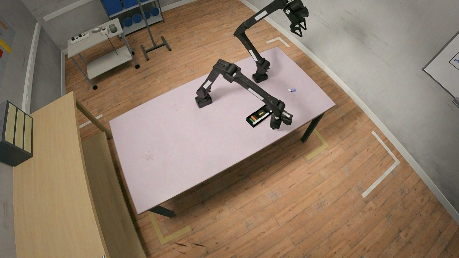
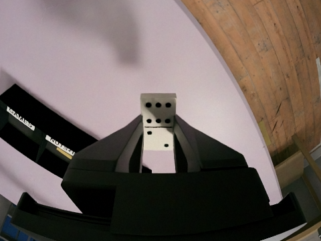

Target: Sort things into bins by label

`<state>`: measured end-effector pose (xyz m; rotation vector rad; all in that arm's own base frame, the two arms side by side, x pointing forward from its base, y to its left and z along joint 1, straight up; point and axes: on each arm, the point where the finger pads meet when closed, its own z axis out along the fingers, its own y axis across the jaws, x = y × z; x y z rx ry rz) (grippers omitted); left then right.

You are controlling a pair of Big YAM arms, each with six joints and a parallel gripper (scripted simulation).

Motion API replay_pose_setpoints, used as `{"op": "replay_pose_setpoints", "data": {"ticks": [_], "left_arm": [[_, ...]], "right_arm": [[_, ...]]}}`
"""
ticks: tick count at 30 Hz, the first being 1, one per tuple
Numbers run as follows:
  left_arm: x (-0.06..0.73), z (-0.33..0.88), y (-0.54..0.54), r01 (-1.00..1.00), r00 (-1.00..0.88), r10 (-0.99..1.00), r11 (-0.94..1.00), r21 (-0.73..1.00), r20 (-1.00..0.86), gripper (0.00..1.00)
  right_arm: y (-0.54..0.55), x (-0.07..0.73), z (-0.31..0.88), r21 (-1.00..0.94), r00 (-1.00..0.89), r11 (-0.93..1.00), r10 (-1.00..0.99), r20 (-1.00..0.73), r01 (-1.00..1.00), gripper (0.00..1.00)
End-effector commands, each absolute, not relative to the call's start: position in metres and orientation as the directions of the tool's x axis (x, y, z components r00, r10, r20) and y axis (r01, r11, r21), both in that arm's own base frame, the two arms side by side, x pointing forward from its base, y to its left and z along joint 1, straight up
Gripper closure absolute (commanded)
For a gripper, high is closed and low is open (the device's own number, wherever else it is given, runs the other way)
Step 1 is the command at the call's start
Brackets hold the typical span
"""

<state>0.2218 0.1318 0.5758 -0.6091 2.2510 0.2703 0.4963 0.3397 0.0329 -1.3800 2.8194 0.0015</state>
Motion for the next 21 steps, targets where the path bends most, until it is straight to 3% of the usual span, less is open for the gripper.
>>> {"op": "replay_pose_setpoints", "data": {"ticks": [1, 21], "left_arm": [[0.211, 0.6029, 0.1213, -0.5, -0.547, -0.316, 0.866, 0.0, -0.775, 0.0], [0.211, 0.6029, 0.1213, -0.5, -0.547, -0.316, 0.866, 0.0, -0.775, 0.0]], "right_arm": [[0.3519, 0.4988, 0.0416, -0.006, -0.614, 0.614, -0.789, -0.019, -0.789, 0.8], [0.3495, 0.4952, 0.0362, -0.004, -0.614, 0.614, -0.789, -0.011, -0.789, 0.8]]}}
